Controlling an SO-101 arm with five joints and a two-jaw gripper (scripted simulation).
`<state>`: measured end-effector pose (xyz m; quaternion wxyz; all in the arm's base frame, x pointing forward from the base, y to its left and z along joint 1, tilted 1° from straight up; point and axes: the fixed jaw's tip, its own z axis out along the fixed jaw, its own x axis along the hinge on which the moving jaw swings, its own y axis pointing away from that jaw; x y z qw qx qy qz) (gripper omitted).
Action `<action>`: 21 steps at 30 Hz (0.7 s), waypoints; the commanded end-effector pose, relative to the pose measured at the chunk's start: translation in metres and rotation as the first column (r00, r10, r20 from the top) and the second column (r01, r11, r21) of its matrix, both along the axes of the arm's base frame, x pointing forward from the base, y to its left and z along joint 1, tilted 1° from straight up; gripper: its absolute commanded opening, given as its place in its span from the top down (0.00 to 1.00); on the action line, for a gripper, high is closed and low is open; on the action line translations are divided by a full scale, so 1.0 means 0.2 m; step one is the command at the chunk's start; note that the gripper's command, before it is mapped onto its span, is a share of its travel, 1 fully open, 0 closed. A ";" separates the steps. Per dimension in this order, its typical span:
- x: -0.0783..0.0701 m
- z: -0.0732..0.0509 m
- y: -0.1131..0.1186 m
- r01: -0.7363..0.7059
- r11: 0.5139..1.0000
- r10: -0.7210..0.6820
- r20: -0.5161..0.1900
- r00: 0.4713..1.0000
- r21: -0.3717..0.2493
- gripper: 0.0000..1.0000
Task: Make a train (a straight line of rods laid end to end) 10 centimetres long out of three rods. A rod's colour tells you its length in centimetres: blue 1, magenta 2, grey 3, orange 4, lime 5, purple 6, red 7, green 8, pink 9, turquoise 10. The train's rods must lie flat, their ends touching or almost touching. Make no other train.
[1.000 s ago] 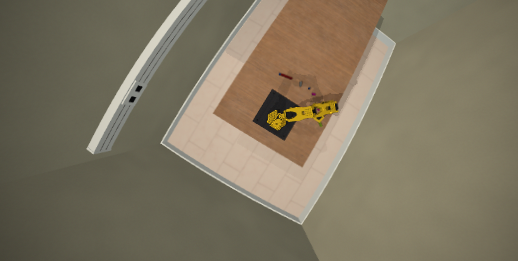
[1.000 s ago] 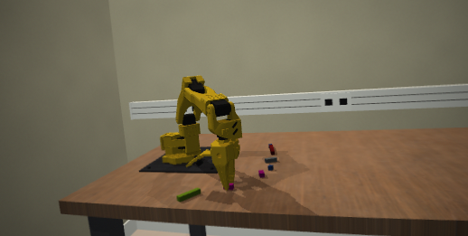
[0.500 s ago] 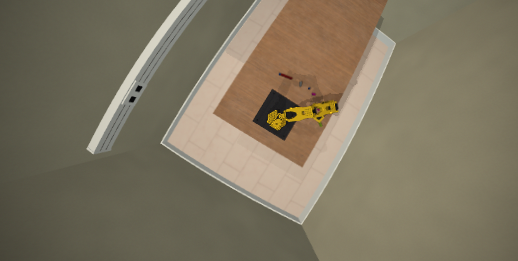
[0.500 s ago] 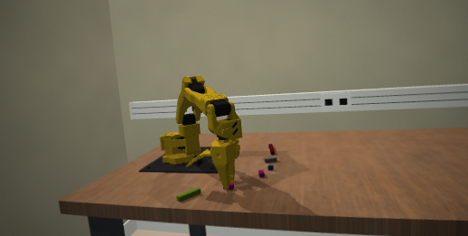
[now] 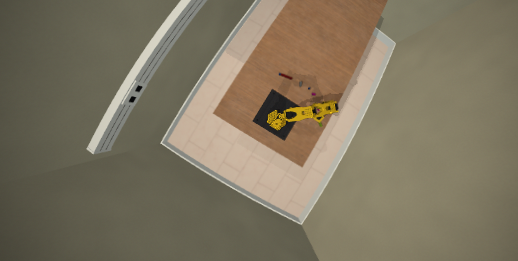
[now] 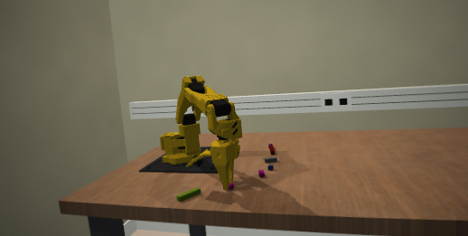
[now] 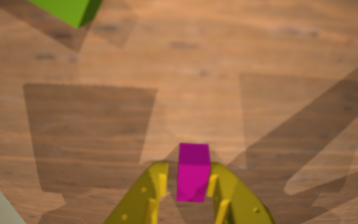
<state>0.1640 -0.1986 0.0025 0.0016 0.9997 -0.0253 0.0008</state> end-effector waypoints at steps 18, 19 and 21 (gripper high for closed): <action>-0.02 -0.03 0.01 -0.003 1.000 0.003 -0.017 1.000 0.021 1.00; -0.02 -0.03 0.01 -0.003 1.000 0.003 -0.017 1.000 0.021 1.00; -0.02 -0.03 0.01 -0.003 1.000 0.003 -0.017 1.000 0.021 1.00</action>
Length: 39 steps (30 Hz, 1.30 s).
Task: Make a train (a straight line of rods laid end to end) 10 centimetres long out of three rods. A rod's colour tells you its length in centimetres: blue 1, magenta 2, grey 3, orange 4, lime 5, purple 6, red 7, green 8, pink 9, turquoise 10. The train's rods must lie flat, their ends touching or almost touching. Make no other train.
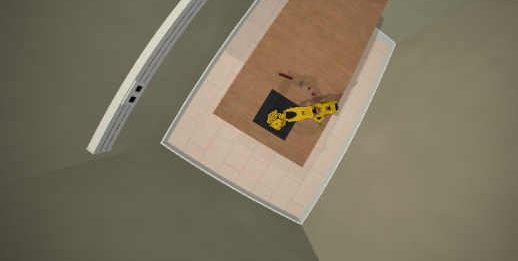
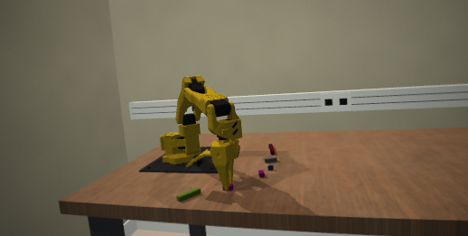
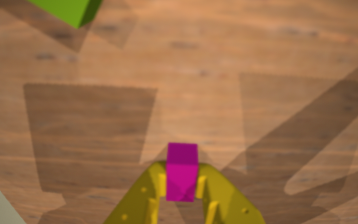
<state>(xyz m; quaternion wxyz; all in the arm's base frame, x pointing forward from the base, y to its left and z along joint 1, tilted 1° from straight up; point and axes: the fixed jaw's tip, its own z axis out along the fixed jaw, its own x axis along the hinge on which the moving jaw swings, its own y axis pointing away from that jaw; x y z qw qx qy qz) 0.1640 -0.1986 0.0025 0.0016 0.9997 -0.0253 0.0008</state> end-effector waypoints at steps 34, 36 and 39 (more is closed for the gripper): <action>-0.01 0.07 0.02 -0.003 1.000 0.003 -0.017 1.000 0.021 1.00; -0.01 0.09 0.02 -0.003 1.000 0.003 -0.017 1.000 0.021 1.00; -0.01 0.10 0.02 -0.003 1.000 0.003 -0.017 1.000 0.021 1.00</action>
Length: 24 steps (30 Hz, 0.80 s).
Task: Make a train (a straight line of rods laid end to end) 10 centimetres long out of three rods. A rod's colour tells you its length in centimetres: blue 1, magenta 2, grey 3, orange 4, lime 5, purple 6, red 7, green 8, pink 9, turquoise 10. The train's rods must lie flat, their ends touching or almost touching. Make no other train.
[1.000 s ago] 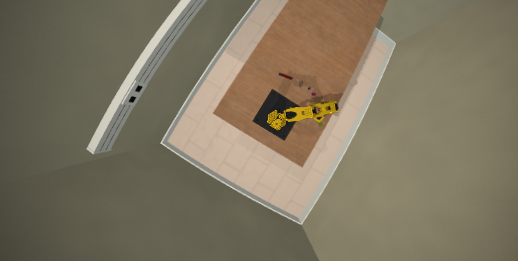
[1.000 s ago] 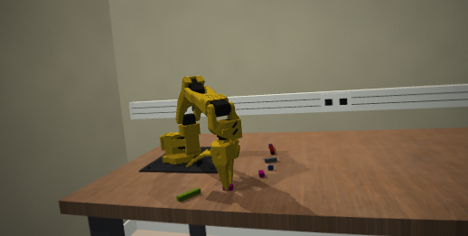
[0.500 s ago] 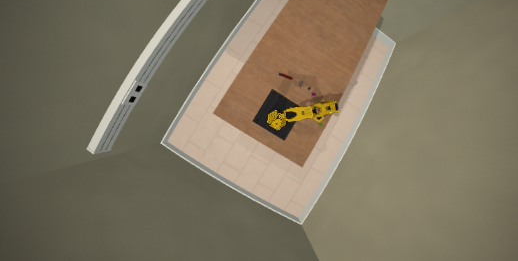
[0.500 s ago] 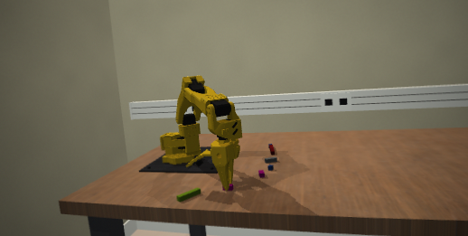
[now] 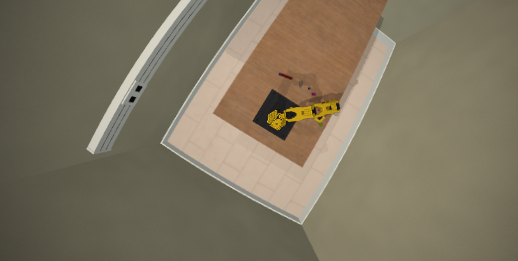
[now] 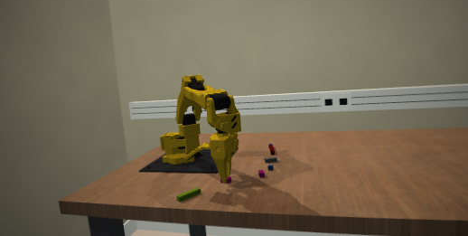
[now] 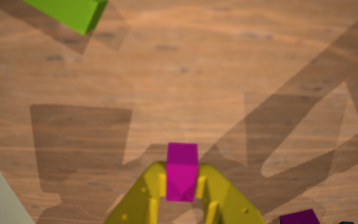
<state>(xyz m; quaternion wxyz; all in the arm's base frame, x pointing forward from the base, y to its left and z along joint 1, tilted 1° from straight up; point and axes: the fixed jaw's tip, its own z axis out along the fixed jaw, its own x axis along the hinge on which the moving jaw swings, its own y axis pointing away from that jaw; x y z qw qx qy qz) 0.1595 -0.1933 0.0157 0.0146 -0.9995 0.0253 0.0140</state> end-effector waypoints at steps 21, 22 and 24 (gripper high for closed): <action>0.01 0.09 0.00 0.002 1.000 -0.002 0.012 1.000 -0.012 1.00; 0.01 0.09 0.00 0.005 1.000 -0.004 0.012 1.000 -0.012 1.00; 0.02 0.09 0.01 0.010 1.000 -0.010 0.011 1.000 -0.012 1.00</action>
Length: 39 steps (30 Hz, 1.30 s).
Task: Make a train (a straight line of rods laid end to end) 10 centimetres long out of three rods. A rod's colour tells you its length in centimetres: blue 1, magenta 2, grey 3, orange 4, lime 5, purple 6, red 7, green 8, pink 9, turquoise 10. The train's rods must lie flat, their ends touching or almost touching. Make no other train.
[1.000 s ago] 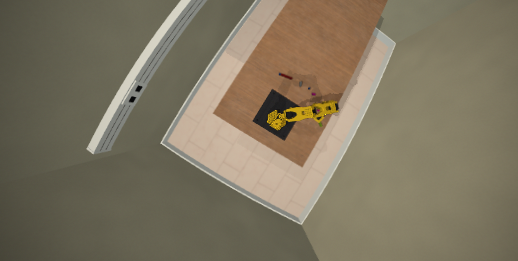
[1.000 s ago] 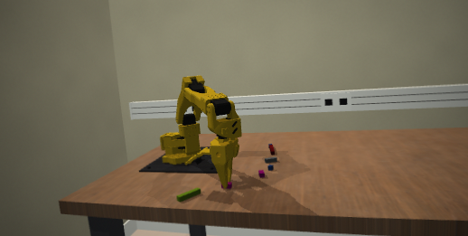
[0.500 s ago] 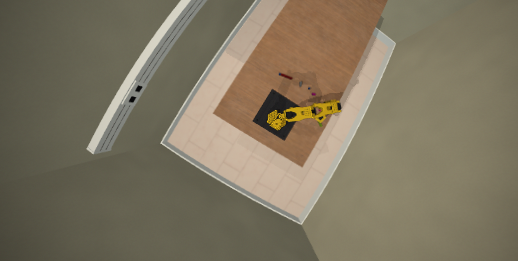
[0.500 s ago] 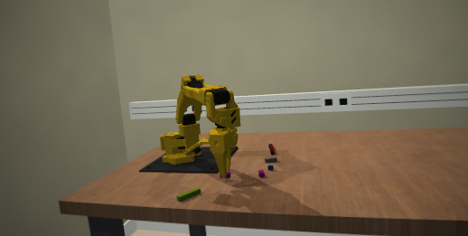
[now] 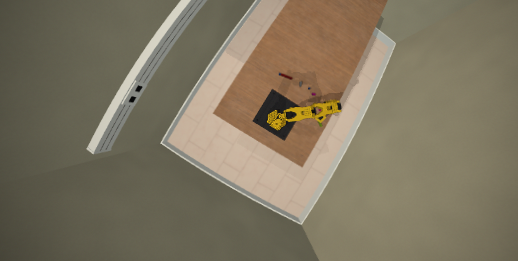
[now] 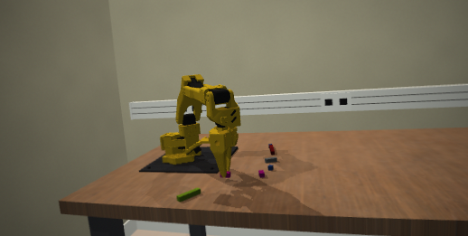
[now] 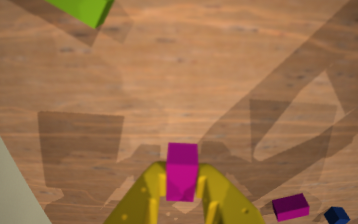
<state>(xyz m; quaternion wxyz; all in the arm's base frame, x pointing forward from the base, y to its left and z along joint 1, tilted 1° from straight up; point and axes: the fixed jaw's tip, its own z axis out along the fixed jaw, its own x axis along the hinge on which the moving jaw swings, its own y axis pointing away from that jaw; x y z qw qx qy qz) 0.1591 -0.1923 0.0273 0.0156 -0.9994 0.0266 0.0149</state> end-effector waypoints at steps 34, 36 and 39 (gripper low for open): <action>0.21 0.01 0.28 0.389 0.921 -0.389 0.001 0.921 -0.027 1.00; 0.23 0.01 0.31 0.429 0.903 -0.429 0.000 0.903 -0.029 1.00; 0.26 0.01 0.37 0.490 0.871 -0.490 -0.001 0.872 -0.033 1.00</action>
